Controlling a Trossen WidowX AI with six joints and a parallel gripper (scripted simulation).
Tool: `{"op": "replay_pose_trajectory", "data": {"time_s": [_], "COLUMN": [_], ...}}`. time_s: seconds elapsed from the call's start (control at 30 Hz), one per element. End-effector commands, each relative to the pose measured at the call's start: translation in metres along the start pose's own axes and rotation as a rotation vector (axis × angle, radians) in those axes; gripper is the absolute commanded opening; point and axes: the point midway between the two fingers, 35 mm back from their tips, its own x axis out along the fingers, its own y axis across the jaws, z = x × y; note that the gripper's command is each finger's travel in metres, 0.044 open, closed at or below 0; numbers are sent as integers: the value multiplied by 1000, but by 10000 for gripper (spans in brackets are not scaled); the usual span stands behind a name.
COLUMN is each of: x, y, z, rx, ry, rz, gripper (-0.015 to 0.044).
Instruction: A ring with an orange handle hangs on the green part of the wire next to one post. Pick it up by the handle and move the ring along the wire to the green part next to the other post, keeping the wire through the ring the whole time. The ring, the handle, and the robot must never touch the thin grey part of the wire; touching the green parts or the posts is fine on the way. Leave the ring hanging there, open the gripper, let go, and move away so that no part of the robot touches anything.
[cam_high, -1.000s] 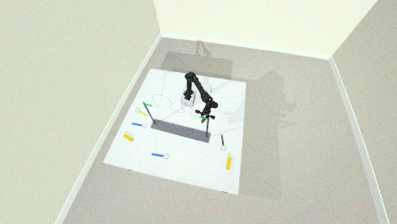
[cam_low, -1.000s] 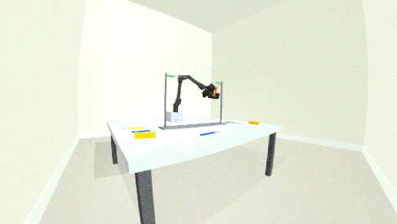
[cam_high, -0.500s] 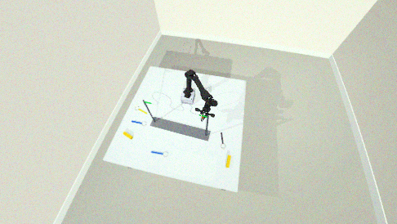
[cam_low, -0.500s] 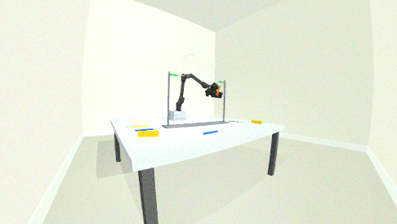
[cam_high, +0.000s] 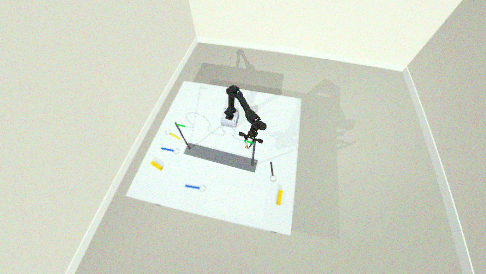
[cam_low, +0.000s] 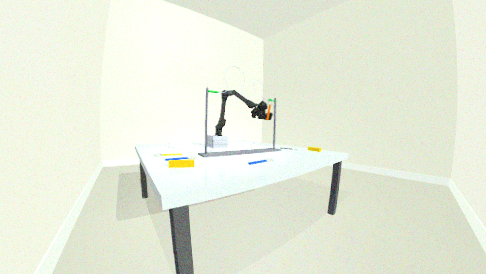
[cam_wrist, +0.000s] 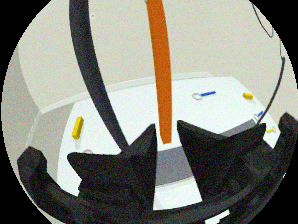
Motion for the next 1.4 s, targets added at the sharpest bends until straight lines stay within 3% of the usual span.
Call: {"op": "replay_pose_trajectory", "data": {"time_s": [0.0,0.33,0.97,1.17,1.3,1.37], "x": [-5,-48,-49,-96,-98,-98], "y": [0,-1,-1,-1,-1,-1], "z": [0,-2,-2,-2,-2,-2], "rx": [1,2,2,-2,-2,-2], "ry": [1,3,3,6,6,6], "rz": [-2,-5,-5,-3,-3,-3], "gripper": [160,160,160,317,423,440]}}
